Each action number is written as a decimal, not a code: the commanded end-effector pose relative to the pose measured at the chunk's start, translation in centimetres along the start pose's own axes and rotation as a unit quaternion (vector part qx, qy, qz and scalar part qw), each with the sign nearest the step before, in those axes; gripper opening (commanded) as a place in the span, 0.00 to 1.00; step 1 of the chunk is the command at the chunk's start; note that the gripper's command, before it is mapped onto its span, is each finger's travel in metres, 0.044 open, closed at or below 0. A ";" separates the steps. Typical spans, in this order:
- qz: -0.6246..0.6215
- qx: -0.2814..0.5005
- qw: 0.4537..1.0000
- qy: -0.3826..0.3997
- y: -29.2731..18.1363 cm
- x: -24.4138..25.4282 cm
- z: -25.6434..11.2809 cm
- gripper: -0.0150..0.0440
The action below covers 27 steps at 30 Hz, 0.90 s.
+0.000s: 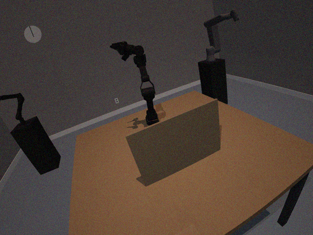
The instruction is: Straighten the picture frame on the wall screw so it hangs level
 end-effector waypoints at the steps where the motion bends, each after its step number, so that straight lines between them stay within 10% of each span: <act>1: 0.005 0.000 1.000 0.005 0.0 0.1 -0.1 0.89; 6: 0.120 0.033 0.984 0.126 0.0 3.1 -2.6 0.69; 16: 0.321 0.237 0.852 0.339 -0.4 7.6 -11.3 0.69; 27: 0.382 0.572 0.624 0.370 -0.8 6.1 -23.1 0.69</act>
Point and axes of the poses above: the point midway between the two fingers, 35 mm back from their tips, its own z axis out along the fingers, its own x axis across the jaws, y = z × x, the point moved 1 cm from there along -z, back along the fingers, and after that the axes turned 1 degree about -z, right-handed, at the moved point
